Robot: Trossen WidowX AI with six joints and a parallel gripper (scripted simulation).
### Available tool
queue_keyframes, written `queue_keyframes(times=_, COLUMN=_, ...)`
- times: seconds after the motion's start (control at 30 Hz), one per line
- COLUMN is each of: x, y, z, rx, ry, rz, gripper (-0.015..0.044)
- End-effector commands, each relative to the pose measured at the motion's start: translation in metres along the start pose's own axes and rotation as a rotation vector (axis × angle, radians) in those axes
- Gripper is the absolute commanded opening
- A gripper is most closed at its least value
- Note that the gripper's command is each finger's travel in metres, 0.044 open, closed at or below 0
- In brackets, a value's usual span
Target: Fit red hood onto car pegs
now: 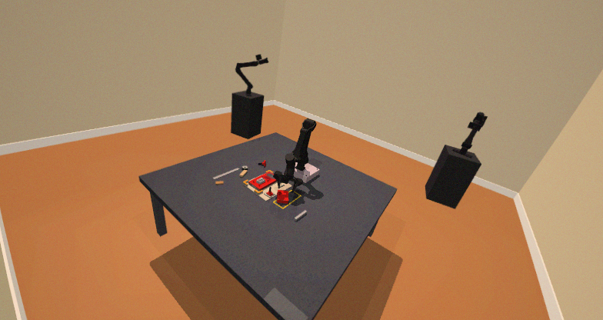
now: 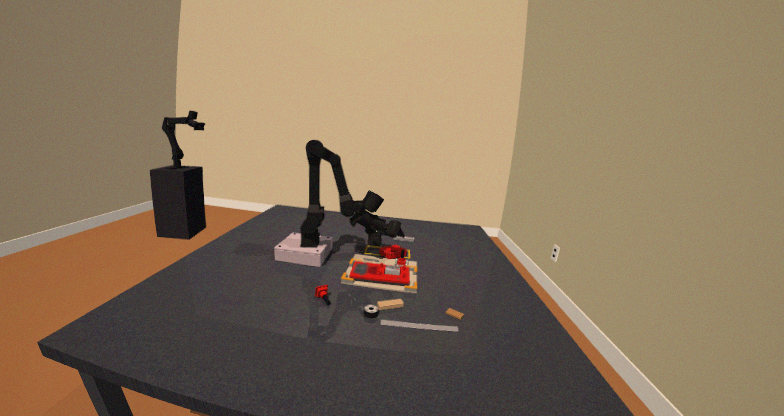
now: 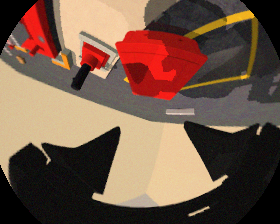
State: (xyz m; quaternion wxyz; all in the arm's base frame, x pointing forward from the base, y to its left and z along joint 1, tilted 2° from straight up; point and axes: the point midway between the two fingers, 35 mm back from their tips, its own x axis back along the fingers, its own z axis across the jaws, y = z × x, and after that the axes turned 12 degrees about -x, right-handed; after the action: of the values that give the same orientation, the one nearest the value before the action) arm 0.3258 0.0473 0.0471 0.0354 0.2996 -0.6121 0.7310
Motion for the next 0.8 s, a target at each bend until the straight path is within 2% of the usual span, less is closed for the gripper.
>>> queue_keyframes(times=0.0, x=0.017, y=-0.006, z=0.002, rx=-0.063, ry=-0.005, rz=-0.003, gripper=0.044)
queue_keyframes(times=0.43, x=0.074, y=-0.017, z=0.001, rx=-0.254, ry=-0.008, rz=-0.005, gripper=0.044)
queue_keyframes(times=0.47, x=0.06, y=-0.019, z=0.004, rx=-0.201, ry=-0.002, rz=-0.001, gripper=0.044)
queue_keyframes(times=0.77, x=0.06, y=-0.019, z=0.004, rx=-0.201, ry=-0.002, rz=-0.001, gripper=0.044)
